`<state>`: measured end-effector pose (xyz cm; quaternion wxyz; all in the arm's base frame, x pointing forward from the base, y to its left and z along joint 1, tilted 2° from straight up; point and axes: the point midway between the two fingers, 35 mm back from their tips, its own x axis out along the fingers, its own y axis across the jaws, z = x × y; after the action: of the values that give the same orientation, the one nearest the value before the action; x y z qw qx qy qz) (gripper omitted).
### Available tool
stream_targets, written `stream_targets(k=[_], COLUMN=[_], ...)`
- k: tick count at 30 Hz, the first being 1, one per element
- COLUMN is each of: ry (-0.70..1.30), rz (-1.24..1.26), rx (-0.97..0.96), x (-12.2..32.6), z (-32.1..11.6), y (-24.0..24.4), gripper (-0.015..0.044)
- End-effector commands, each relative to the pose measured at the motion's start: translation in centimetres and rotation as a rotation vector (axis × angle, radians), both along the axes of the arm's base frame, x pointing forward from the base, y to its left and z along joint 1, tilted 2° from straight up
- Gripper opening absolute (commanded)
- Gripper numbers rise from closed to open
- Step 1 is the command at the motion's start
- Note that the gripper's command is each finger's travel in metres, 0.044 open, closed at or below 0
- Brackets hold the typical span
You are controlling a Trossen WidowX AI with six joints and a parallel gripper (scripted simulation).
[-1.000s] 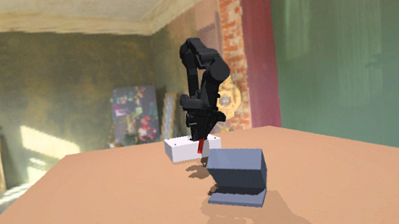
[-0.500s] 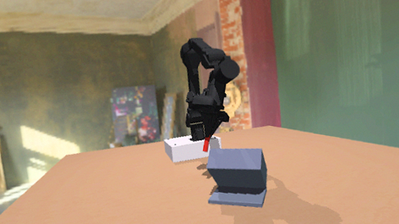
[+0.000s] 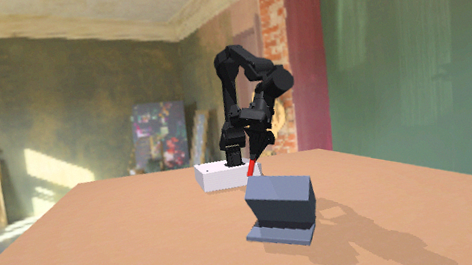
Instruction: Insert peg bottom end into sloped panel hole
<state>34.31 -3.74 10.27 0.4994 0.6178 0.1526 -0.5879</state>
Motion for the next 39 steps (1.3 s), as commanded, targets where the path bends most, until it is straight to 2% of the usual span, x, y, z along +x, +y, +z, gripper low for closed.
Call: stream_targets(k=[1, 39], ry=[-0.012, -0.081], rz=[0.032, 0.258], rx=[-0.022, -0.170], x=[0.2, 1.2], z=[0.4, 1.6], y=[0.5, 5.5], gripper=[0.0000, 0.0000])
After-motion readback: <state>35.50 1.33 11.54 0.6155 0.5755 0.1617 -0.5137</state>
